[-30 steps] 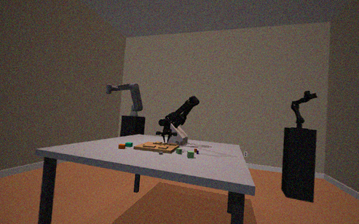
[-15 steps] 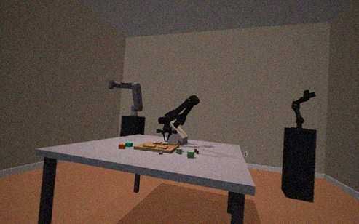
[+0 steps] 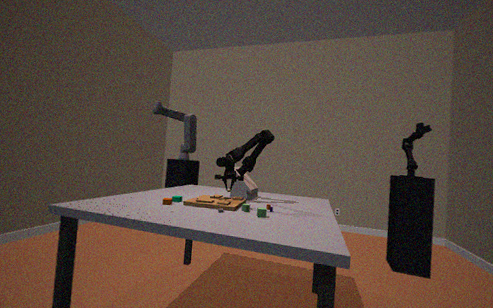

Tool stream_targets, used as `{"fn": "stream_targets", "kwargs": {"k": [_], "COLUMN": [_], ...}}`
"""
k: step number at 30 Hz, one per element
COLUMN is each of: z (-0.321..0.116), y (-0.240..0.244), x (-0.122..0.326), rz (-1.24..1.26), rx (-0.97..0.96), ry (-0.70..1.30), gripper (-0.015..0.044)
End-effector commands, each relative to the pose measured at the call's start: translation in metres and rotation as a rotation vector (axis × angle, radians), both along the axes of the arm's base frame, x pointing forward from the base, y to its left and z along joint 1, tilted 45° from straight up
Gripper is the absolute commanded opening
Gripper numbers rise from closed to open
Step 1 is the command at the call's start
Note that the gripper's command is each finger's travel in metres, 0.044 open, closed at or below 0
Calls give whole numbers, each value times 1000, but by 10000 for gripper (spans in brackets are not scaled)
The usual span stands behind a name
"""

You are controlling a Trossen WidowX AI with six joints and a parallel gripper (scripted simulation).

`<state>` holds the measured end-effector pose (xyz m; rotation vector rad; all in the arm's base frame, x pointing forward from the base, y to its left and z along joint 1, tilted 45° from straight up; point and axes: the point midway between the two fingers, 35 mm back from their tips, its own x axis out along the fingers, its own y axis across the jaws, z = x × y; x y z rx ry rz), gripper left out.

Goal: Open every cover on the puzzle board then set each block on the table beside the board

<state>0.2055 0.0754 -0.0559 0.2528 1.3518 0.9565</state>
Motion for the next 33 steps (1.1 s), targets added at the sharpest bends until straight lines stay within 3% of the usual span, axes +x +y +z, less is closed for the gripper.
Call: {"fn": "stream_targets", "kwargs": {"k": [1, 15, 33], "z": [6, 29, 61], "y": [-8, -29, 4], "x": [6, 7, 30], "rz": [0, 1, -1], "rx": [-9, -8, -39], "ry": [-17, -17, -18], "gripper": [80, 80, 80]}}
